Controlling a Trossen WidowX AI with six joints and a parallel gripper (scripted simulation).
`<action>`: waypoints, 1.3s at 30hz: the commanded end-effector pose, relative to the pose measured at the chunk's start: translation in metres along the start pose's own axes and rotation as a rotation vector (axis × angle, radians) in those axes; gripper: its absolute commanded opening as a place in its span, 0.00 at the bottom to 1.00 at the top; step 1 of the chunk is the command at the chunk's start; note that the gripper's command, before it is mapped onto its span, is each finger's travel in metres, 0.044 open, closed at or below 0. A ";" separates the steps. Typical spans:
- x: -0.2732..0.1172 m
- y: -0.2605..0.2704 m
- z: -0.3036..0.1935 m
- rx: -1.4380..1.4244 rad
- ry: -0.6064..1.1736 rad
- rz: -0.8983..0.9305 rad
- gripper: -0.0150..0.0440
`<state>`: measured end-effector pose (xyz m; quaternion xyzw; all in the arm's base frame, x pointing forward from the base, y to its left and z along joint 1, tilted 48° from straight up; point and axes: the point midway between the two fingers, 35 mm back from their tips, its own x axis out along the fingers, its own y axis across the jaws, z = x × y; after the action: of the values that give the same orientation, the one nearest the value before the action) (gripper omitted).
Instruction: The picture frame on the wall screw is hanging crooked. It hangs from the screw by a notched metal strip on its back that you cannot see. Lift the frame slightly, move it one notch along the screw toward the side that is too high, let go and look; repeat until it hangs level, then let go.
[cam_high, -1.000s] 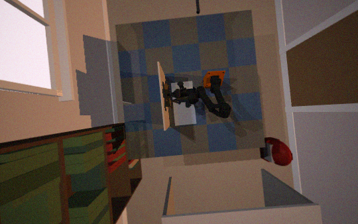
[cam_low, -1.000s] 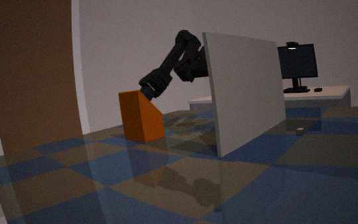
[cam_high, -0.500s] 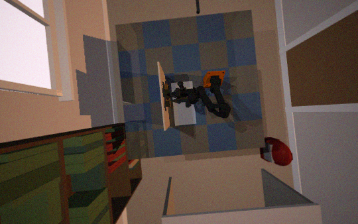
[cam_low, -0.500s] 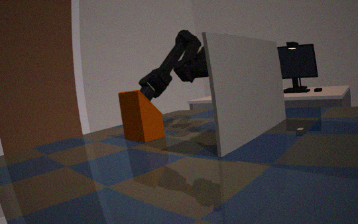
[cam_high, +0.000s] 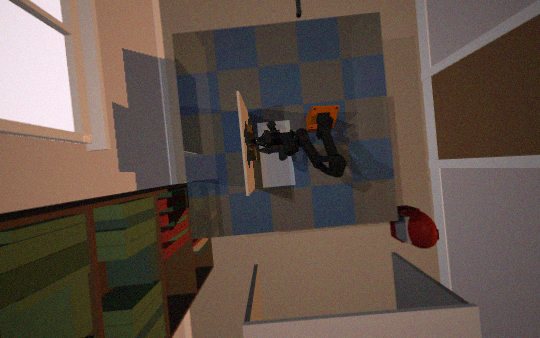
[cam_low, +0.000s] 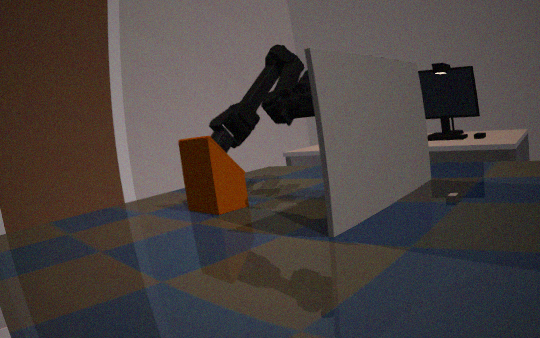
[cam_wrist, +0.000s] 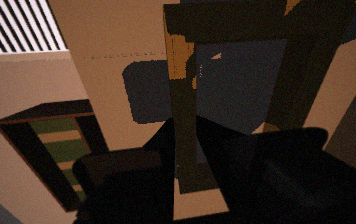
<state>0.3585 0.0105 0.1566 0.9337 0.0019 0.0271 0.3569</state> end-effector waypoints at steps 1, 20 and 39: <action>0.000 0.000 0.000 -0.003 0.000 0.000 0.39; -0.061 -0.003 0.000 -0.138 -0.006 0.005 0.69; -0.091 0.048 -0.017 -0.248 -0.005 0.003 0.69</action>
<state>0.2790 -0.0117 0.1853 0.8911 -0.0032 0.0214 0.4533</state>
